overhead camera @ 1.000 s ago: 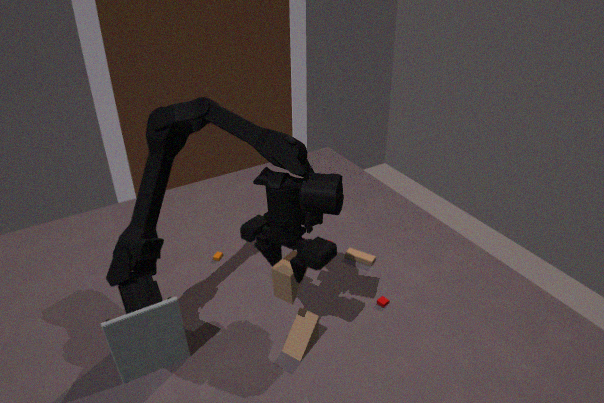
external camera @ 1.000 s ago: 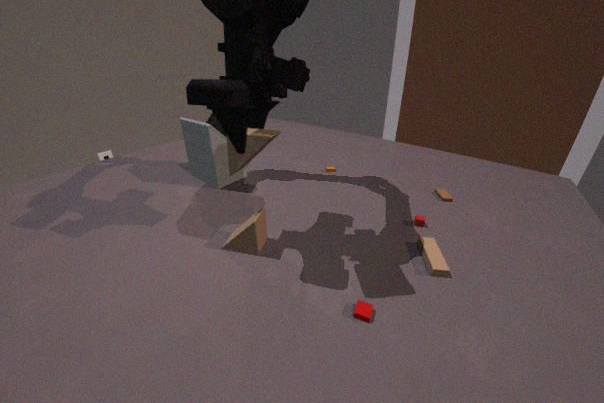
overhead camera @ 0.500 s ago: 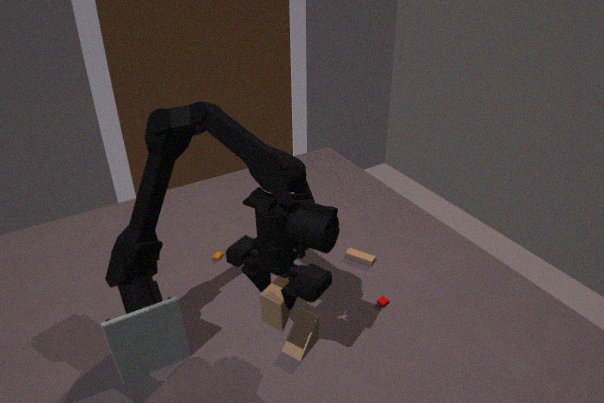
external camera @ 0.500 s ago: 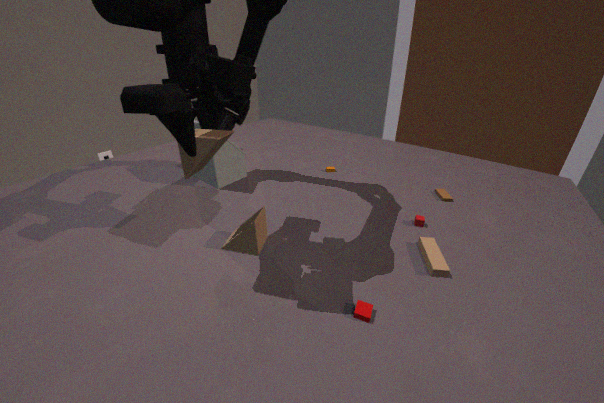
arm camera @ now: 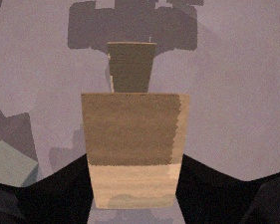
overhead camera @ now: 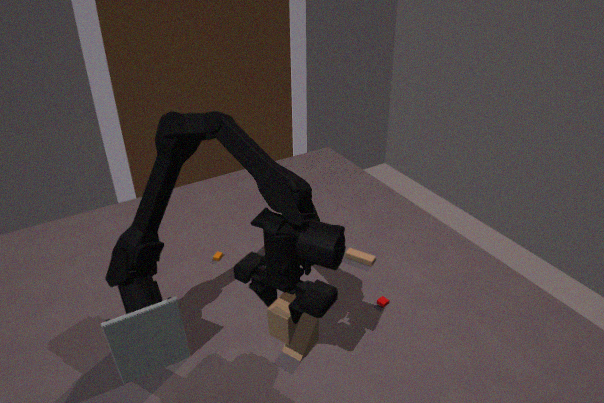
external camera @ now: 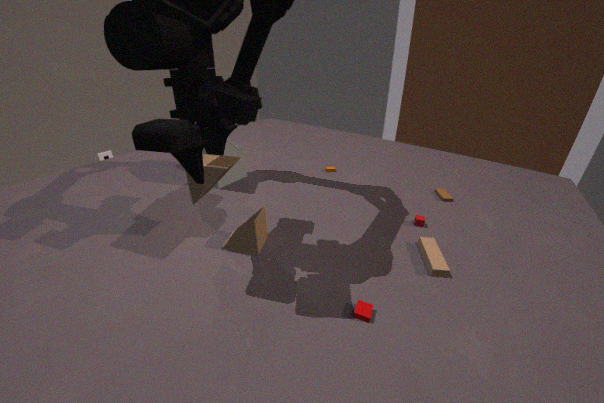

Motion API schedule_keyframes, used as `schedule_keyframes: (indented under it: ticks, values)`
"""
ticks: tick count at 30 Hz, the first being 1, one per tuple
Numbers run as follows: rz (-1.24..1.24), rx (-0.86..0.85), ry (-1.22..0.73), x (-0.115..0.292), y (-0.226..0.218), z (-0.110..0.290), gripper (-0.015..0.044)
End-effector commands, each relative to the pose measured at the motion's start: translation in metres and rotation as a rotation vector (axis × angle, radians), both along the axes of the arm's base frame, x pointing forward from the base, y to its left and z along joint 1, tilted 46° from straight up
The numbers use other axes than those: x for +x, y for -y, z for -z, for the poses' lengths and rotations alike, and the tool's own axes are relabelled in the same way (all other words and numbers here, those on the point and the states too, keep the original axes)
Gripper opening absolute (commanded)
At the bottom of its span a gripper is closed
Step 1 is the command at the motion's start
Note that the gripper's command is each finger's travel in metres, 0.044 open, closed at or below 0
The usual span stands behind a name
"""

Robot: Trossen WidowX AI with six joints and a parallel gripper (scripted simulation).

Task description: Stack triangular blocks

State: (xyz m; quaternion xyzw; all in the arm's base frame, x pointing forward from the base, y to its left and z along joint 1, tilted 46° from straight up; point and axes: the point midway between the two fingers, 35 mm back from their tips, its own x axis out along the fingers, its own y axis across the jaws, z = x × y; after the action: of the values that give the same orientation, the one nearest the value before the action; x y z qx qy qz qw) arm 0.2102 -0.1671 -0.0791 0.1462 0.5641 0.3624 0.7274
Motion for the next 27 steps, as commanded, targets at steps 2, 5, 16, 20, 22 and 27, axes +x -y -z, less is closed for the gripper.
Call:
schedule_keyframes:
  ticks: [2, 5, 16, 20, 22, 27]
  values:
    - [0.005, 0.009, -0.002, 0.009, -0.02, 0.013, 0.0]
    - [0.004, 0.011, -0.001, 0.013, -0.028, 0.018, 0.0]
    - [0.004, 0.012, 0.0, 0.024, -0.04, 0.03, 0.0]
    - [0.004, 0.013, 0.0, 0.029, -0.049, 0.036, 0.0]
    - [0.004, 0.013, 0.0, 0.029, -0.049, 0.036, 0.0]
    - [0.002, 0.014, 0.001, 0.029, -0.048, 0.036, 0.0]
